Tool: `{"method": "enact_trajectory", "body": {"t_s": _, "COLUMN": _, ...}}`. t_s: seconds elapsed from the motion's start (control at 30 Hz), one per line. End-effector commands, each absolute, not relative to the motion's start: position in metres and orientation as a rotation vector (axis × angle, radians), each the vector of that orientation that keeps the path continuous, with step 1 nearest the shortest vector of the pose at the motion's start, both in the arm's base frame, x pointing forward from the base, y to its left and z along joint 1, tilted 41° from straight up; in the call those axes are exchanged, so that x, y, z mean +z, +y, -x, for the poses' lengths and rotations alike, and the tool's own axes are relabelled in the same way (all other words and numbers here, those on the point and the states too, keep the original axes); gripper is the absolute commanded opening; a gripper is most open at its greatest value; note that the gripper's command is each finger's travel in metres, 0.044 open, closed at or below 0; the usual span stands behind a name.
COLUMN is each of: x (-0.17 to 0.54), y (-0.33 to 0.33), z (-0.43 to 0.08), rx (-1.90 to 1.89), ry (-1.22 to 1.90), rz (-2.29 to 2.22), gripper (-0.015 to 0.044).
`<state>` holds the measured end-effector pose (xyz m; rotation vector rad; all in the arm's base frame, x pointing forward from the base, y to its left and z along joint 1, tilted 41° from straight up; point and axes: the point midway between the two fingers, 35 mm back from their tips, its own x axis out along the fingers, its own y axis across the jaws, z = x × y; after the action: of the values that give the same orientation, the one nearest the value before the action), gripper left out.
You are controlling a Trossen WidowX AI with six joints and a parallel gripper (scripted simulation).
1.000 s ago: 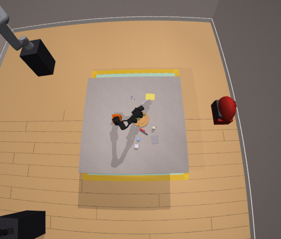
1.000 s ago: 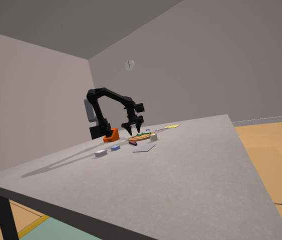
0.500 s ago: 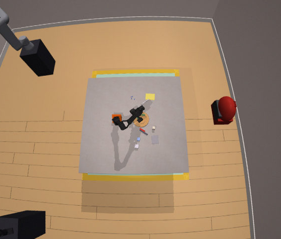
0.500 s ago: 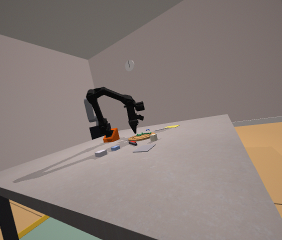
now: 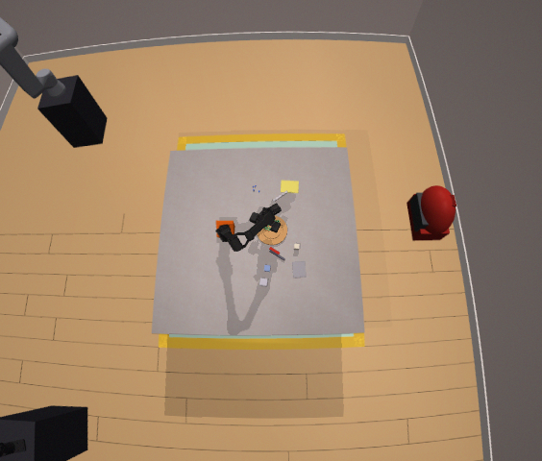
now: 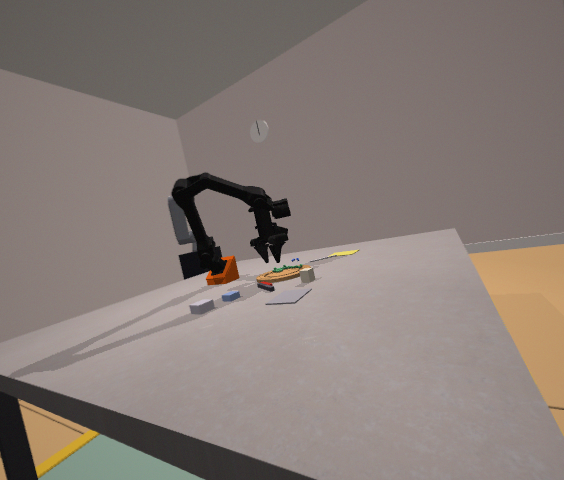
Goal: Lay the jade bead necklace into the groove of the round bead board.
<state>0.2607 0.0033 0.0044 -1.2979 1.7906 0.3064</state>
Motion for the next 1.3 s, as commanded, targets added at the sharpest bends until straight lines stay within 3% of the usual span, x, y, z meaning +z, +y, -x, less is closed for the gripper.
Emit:
{"method": "enact_trajectory", "body": {"t_s": 0.0, "x": -0.003, "y": -0.004, "z": -0.26, "rx": 0.312, "ry": 1.791, "rz": 1.306, "gripper": 0.038}}
{"method": "enact_trajectory", "body": {"t_s": 0.97, "x": -0.022, "y": -0.02, "z": -0.258, "rx": 0.311, "ry": 1.792, "rz": 1.306, "gripper": 0.038}}
{"method": "enact_trajectory", "body": {"t_s": 1.27, "x": -0.021, "y": -0.019, "z": -0.261, "rx": 0.307, "ry": 1.787, "rz": 1.297, "gripper": 0.0144}}
